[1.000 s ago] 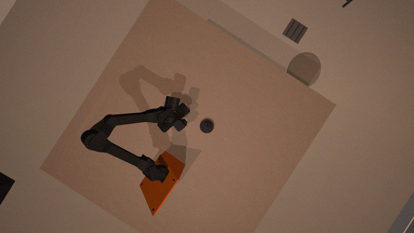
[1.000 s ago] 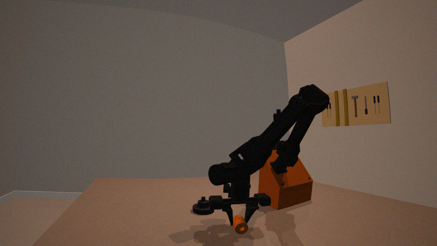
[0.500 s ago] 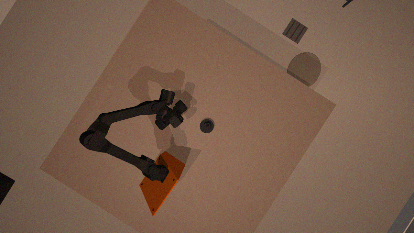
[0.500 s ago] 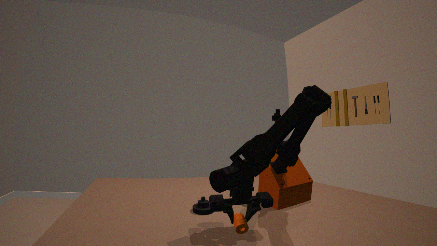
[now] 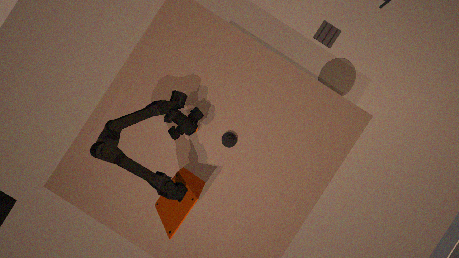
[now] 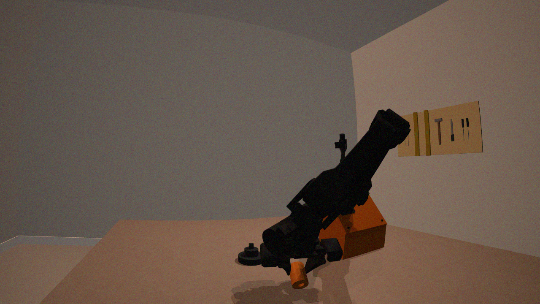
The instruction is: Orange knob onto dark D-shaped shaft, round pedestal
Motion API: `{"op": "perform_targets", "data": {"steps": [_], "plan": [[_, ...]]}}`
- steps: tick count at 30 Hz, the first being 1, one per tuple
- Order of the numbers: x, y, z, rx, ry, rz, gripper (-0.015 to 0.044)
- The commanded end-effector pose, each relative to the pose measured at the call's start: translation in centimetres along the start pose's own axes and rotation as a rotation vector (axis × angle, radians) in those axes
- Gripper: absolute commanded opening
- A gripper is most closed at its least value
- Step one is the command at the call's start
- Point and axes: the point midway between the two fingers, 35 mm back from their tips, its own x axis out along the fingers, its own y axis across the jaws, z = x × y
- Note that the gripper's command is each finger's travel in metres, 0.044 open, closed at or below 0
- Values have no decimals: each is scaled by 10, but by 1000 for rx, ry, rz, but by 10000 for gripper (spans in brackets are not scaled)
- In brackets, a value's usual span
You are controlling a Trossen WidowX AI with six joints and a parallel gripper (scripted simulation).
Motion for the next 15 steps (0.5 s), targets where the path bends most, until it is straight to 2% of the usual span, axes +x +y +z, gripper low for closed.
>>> {"op": "perform_targets", "data": {"steps": [1, 15], "plan": [[-3, 2, -3, 5, -67, 4, 179], [-12, 2, -17, 5, -308, 3, 179]]}}
